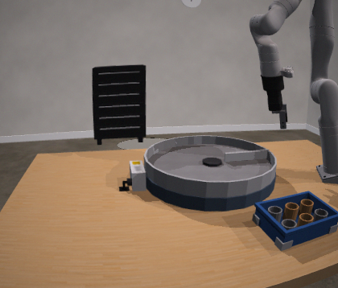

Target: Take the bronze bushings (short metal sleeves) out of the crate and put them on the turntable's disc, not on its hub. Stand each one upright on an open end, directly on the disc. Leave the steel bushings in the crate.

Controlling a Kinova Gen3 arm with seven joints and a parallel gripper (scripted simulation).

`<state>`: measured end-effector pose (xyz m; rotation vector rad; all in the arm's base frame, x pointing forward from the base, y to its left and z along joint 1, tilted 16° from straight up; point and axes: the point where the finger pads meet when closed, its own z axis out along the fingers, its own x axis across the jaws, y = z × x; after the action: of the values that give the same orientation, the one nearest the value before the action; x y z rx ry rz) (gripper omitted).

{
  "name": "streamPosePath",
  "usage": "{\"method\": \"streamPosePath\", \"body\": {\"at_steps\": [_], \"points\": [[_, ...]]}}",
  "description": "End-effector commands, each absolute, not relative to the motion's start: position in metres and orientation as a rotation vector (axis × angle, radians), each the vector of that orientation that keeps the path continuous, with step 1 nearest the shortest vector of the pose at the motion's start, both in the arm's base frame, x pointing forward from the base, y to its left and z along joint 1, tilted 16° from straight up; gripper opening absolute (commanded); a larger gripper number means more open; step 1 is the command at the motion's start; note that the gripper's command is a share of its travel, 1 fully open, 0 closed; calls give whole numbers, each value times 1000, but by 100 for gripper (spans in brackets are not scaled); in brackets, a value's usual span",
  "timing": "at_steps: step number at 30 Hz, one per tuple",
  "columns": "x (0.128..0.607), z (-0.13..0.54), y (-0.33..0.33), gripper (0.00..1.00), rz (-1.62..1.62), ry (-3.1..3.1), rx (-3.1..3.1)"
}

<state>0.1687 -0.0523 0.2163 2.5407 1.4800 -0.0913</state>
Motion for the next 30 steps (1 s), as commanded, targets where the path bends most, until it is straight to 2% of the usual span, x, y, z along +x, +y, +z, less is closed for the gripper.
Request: {"method": "streamPosePath", "body": {"at_steps": [1,8,29,30], "points": [[207,235,-53,100,25,1435,2578],[282,283,-75,100,276,1342,2596],[288,288,-79,100,297,1332,2594],[288,288,-79,35,297,1332,2594]]}}
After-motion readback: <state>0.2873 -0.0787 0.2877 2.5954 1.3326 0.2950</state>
